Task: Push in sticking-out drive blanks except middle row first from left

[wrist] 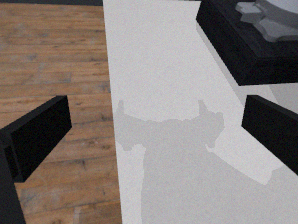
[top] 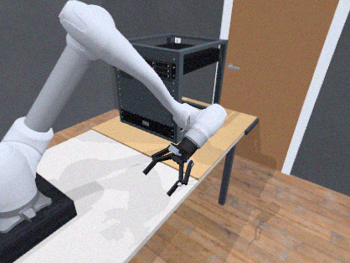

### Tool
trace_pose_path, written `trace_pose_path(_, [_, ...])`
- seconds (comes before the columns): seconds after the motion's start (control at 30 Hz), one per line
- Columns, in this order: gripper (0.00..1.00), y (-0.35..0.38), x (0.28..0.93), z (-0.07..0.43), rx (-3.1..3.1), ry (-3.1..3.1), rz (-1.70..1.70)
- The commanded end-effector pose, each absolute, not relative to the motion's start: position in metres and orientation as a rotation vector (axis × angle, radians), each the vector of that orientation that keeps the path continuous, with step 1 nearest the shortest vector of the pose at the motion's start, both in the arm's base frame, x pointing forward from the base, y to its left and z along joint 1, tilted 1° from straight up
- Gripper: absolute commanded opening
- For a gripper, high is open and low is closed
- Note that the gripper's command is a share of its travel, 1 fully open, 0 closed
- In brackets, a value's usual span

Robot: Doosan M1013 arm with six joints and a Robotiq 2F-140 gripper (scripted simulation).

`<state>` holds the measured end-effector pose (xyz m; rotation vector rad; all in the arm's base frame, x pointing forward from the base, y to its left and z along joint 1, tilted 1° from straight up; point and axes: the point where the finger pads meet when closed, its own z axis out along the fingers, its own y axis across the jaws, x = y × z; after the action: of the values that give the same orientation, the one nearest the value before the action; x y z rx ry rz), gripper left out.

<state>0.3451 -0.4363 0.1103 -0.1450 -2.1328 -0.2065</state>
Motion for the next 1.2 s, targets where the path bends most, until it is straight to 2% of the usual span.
trace_pose_path(0.0, [1.00,-0.427,0.348,0.115,-0.117,-2.167,-0.180])
trace_pose_path(0.83, [1.00,-0.325,0.391,0.161,0.193,-2.485,0.133])
trace_pose_path(1.17, [1.00,-0.248,0.423,0.196,0.452,-2.680,0.395])
